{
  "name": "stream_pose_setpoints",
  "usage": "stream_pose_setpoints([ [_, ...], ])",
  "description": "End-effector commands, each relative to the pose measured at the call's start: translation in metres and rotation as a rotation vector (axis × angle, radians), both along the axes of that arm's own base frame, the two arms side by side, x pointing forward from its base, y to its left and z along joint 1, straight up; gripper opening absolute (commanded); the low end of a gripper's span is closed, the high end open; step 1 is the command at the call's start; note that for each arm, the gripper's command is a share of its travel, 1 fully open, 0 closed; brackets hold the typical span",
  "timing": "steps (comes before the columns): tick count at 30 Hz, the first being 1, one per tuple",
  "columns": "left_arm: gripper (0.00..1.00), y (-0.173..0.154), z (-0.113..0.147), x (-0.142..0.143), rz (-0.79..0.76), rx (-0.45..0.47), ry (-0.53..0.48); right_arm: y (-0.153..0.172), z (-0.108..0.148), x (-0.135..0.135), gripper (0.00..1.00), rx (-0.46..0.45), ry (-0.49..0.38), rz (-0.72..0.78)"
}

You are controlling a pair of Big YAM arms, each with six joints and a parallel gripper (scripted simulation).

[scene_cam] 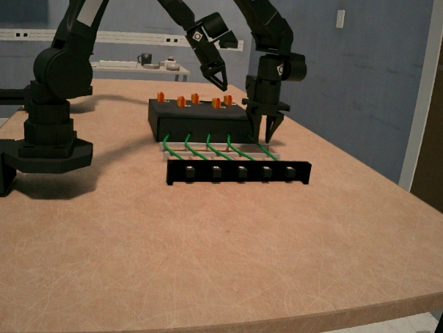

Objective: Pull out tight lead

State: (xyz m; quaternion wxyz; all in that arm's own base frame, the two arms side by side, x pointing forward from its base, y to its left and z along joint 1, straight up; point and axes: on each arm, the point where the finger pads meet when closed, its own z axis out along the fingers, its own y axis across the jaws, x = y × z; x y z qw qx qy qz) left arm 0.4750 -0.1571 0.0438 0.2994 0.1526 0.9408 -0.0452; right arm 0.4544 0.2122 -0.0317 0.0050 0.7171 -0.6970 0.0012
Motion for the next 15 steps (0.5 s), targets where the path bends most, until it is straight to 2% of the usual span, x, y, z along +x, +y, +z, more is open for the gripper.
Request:
stream_pose_setpoints([
  [1, 1.00, -0.005, 0.010, 0.012, -0.001, -0.007, -0.022, 0.009, 0.014, 0.015, 0.32, 0.011, -0.029, 0.015],
  [2, 1.00, -0.005, 0.010, 0.012, -0.001, -0.007, -0.022, 0.009, 0.014, 0.015, 0.32, 0.011, -0.029, 0.015],
  [3, 1.00, -0.005, 0.010, 0.012, -0.001, -0.007, -0.022, 0.009, 0.004, 0.016, 0.32, 0.008, -0.021, 0.015],
  [11, 1.00, -0.005, 0.010, 0.012, -0.001, -0.007, -0.022, 0.013, -0.008, 0.024, 0.32, 0.012, -0.030, 0.016],
  [12, 1.00, -0.005, 0.010, 0.012, -0.001, -0.007, -0.022, 0.008, -0.016, 0.014, 0.32, 0.003, -0.011, 0.015],
  [15, 1.00, -0.005, 0.010, 0.012, -0.001, -0.007, -0.022, 0.008, -0.020, 0.014, 0.32, 0.003, -0.011, 0.015],
])
